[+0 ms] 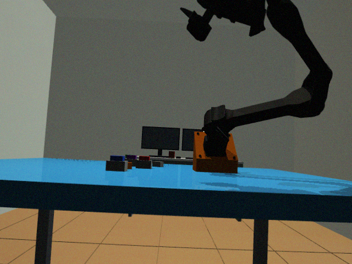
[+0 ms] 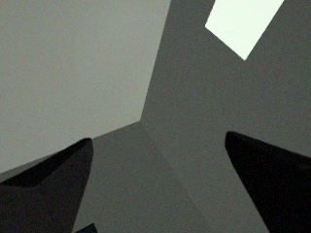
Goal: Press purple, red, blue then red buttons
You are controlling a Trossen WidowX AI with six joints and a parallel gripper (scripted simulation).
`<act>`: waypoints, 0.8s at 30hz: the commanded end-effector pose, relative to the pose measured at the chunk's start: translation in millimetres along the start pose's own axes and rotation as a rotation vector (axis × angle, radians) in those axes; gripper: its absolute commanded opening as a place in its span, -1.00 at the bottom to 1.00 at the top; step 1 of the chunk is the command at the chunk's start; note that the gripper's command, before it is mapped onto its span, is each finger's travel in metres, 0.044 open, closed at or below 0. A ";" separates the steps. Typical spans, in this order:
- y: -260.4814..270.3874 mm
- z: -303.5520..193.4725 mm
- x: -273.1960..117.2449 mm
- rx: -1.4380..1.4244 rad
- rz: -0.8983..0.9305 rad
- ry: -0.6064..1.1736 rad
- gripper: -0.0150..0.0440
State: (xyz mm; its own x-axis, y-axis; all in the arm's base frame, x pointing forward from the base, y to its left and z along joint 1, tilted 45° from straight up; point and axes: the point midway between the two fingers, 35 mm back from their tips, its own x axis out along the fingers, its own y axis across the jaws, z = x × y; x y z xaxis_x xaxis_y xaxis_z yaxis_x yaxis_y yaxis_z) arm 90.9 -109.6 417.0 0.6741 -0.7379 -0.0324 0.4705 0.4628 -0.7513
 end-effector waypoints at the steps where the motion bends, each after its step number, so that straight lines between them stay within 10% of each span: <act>1: 1.7 1.0 1.7 -0.006 0.007 0.003 0.86; 24: 250.7 -71.4 180.3 -0.225 1.105 0.572 0.86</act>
State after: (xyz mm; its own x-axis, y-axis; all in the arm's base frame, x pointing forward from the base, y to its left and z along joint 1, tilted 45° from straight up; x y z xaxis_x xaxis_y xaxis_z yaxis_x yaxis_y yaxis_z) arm 279.5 -153.0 226.8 0.3992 -0.3091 -0.8632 -0.2893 0.8509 -0.4385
